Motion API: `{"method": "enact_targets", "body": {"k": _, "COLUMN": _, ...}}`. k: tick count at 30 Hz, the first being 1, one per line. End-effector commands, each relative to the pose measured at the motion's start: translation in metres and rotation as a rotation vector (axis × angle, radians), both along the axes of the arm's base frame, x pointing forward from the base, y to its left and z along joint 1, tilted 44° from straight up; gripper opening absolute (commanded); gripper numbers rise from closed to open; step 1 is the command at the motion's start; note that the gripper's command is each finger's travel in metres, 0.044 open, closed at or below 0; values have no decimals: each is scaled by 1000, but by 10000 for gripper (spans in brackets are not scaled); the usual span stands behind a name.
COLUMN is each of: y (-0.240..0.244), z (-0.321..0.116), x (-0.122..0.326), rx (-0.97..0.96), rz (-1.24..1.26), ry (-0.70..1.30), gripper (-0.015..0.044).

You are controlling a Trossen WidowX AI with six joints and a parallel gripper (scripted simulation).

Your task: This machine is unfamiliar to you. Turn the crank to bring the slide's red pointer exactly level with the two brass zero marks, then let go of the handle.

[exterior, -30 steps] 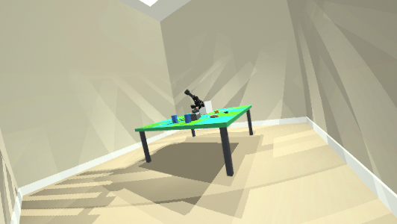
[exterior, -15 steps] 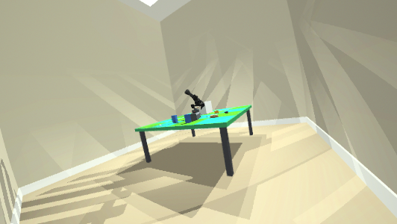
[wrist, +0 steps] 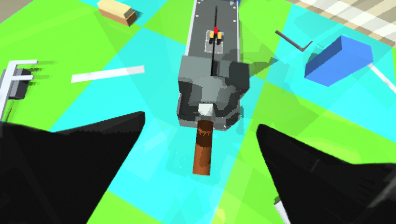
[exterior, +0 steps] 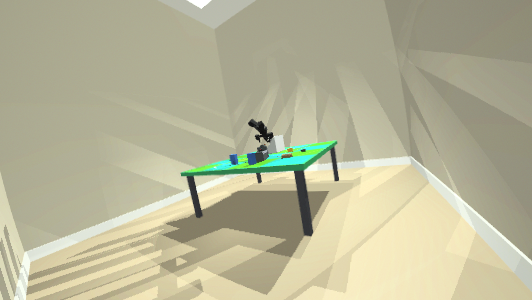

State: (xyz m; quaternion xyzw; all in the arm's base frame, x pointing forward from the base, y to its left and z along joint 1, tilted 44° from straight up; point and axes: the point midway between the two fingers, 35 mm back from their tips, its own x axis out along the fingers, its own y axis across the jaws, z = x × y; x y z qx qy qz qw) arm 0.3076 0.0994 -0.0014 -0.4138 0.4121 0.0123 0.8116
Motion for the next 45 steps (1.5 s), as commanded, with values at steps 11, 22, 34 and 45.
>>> {"method": "enact_targets", "body": {"k": 11, "y": 39, "z": 31, "x": 31, "rx": 28, "rz": -40, "ry": -45, "gripper": 440}}
{"method": "enact_targets", "body": {"k": 22, "y": 56, "z": 22, "x": 90, "rx": 54, "rz": -117, "ry": -101, "gripper": 440}}
{"method": "enact_targets", "body": {"k": 34, "y": 56, "z": 2, "x": 130, "rx": 69, "rz": -166, "ry": -138, "gripper": 440}}
{"method": "enact_targets", "body": {"k": 45, "y": 25, "z": -30, "x": 130, "rx": 67, "rz": -166, "ry": -140, "gripper": 440}}
